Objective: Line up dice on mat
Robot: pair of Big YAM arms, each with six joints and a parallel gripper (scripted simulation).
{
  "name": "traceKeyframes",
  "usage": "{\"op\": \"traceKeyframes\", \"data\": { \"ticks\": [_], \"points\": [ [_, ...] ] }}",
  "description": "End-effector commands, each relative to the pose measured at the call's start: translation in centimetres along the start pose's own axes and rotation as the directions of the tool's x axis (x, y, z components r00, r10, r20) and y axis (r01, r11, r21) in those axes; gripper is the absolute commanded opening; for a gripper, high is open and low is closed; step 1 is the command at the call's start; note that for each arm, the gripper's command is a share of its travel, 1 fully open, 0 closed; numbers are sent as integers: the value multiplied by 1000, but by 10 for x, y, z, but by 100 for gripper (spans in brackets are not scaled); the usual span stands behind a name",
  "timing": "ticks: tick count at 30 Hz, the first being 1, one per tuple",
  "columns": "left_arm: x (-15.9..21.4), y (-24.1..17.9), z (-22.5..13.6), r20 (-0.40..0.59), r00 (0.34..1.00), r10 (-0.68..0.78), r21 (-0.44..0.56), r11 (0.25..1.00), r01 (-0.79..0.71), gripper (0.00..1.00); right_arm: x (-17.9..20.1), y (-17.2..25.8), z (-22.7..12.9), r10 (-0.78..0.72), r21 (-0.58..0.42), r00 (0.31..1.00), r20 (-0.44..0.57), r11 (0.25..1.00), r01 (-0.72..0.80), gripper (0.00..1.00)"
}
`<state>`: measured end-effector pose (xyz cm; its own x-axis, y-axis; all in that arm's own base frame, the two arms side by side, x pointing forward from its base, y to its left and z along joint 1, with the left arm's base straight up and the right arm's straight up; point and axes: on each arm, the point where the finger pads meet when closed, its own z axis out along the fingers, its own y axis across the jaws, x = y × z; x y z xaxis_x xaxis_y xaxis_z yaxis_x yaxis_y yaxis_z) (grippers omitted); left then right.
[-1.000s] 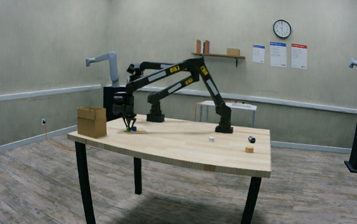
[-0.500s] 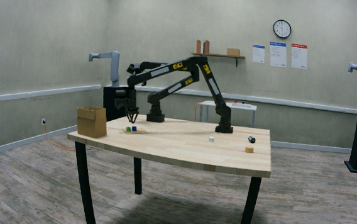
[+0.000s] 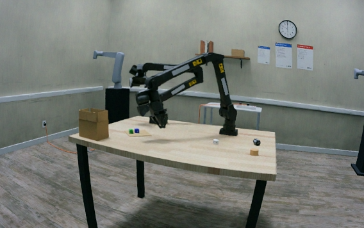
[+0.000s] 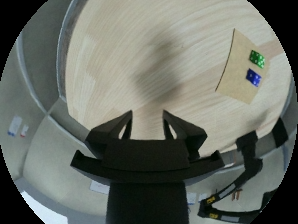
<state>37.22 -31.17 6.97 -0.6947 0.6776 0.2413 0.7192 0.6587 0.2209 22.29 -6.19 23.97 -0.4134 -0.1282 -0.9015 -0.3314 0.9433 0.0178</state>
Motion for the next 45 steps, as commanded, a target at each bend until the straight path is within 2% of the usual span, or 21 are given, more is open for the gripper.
{"op": "traceKeyframes", "data": {
  "ticks": [1,3,5,7,8,13,20,29,35,39,42,45],
  "points": [
    [67,71,-2,4,991,135,-12,991,-135,49,-13,-4,-4,-42,4,999,13,999,42,100],
    [92,88,12,2,988,155,13,988,-155,49,-13,-4,-4,-42,4,999,13,999,42,100],
    [92,88,12,2,988,155,13,988,-155,49,-13,-4,-4,-42,4,999,13,999,42,100],
    [131,105,33,21,983,181,62,981,-182,49,-13,-4,-4,-42,4,999,13,999,42,100],
    [149,111,44,41,981,190,87,977,-193,49,-13,-4,-4,-42,4,999,13,999,42,100],
    [185,116,73,134,974,182,144,969,-201,49,-13,-4,-4,-42,4,999,13,999,42,100],
    [235,117,109,280,943,178,150,962,-226,49,-13,-4,-4,-42,4,999,13,999,42,100],
    [244,114,124,289,947,139,166,967,-193,49,-13,-4,-4,-42,4,999,13,999,42,100],
    [232,103,156,273,949,154,183,961,-209,49,-13,-4,-4,-42,4,999,13,999,42,100],
    [229,104,158,276,948,156,179,961,-210,49,-13,-4,-4,-42,4,999,13,999,42,100],
    [217,121,149,296,943,154,155,966,-207,44,-13,-4,-4,-42,4,999,13,999,42,100],
    [218,118,152,298,942,157,153,966,-210,42,-13,-4,-4,-42,4,999,13,999,42,100]
  ]
}}
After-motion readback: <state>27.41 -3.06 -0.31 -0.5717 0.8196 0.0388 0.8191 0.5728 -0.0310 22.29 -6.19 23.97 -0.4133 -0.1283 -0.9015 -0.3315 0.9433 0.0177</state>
